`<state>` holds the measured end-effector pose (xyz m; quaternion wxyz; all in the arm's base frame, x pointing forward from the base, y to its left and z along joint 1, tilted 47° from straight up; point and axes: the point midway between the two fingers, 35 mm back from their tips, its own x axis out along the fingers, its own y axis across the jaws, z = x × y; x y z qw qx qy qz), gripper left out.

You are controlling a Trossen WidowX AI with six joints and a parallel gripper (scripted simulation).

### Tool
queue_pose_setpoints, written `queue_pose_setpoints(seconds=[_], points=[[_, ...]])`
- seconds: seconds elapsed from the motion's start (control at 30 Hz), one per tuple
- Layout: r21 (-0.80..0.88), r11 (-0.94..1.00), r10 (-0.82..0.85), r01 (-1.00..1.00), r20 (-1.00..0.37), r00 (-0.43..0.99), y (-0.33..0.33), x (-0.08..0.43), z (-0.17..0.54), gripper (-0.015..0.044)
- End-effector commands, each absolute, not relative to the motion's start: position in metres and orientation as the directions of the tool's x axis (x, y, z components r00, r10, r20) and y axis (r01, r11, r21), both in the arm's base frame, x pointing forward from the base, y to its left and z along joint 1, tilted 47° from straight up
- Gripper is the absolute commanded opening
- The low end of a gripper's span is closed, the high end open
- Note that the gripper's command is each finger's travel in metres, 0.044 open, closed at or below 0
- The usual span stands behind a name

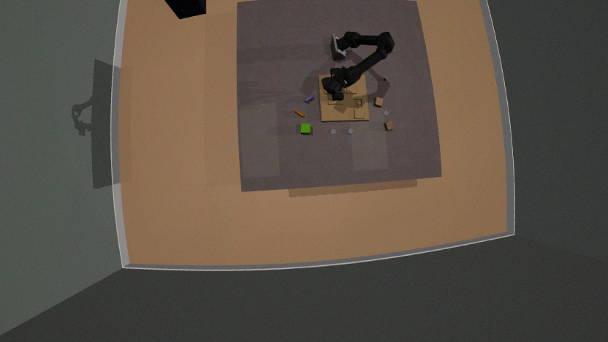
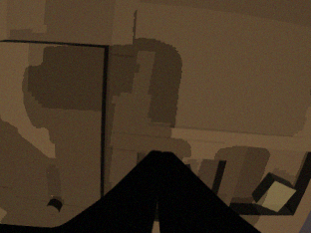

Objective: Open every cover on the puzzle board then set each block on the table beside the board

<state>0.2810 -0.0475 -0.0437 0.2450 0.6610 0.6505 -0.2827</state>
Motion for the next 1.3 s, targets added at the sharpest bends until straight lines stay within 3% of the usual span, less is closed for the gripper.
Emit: queue_pose_setpoints(seconds=[0.0,1.27], points=[[-0.037,-0.031,0.717,0.999,-0.697,-0.004,-0.054,0.282,-0.039,0.0000],[-0.035,-0.030,0.717,0.999,-0.697,-0.003,-0.086,0.301,-0.042,0.0000]])
